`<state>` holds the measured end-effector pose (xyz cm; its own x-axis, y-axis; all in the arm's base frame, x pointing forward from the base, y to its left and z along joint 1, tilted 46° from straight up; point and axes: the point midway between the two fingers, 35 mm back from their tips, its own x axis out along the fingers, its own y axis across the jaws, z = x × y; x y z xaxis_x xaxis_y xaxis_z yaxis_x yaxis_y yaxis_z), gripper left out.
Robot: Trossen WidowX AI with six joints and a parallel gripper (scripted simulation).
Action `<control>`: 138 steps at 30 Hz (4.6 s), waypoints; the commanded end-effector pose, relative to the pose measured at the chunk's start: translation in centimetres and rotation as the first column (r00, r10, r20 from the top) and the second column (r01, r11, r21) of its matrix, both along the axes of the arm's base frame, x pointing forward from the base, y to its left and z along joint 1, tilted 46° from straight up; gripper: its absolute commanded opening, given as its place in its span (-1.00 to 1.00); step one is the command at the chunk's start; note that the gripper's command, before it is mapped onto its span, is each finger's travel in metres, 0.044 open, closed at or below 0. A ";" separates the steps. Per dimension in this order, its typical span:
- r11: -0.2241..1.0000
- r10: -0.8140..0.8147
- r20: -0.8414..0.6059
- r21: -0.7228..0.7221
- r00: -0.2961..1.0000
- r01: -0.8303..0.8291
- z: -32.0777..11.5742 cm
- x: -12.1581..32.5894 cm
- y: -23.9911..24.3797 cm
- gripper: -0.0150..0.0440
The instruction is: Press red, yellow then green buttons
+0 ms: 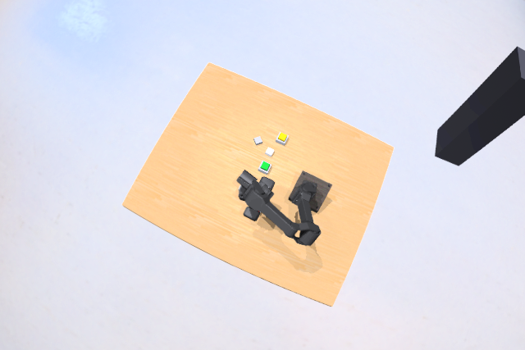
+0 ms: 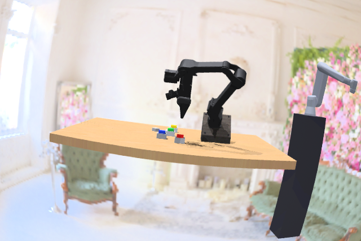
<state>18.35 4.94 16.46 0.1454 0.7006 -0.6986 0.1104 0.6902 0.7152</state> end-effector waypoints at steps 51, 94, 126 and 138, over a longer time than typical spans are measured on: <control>1.000 0.006 0.003 -0.023 1.000 -0.006 -30.2 0.4 -23.7 -0.42; 1.000 0.006 0.004 -0.022 1.000 -0.006 -32.6 0.9 -21.4 -0.42; 1.000 0.004 -0.001 -0.024 1.000 -0.004 -18.6 2.2 -22.1 -0.42; 1.000 0.006 0.001 -0.011 1.000 -0.006 -13.8 2.6 -15.9 -0.42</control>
